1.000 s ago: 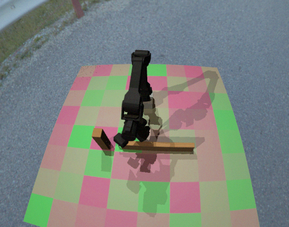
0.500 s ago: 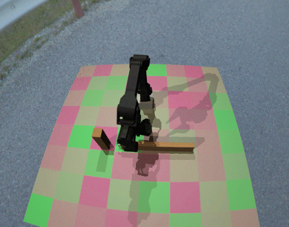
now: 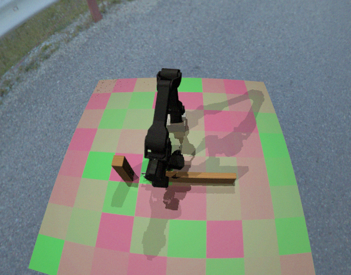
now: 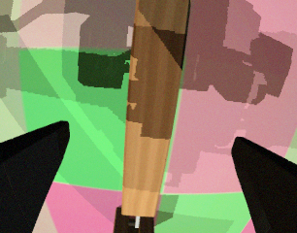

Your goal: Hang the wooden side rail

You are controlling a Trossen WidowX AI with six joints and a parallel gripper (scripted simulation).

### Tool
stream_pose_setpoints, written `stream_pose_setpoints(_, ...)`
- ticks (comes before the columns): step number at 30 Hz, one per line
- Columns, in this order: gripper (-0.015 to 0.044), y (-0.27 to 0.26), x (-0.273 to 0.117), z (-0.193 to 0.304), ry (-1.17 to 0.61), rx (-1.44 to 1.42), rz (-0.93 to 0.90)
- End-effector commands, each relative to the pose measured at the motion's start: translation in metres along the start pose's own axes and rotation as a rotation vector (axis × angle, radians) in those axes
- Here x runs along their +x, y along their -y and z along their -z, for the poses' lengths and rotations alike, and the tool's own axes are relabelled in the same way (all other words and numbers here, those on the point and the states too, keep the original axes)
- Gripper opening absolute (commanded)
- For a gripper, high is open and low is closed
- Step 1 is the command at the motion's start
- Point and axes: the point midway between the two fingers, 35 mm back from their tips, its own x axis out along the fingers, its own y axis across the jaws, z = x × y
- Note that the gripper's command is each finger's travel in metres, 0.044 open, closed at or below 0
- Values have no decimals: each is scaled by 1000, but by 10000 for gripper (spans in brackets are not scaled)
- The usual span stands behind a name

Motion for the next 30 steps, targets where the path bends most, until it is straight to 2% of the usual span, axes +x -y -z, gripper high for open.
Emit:
stream_pose_setpoints(1,440,-1,6,-1,4,-5,-5)
stream_pose_setpoints(30,440,-1,53,-1,4,-5,-5)
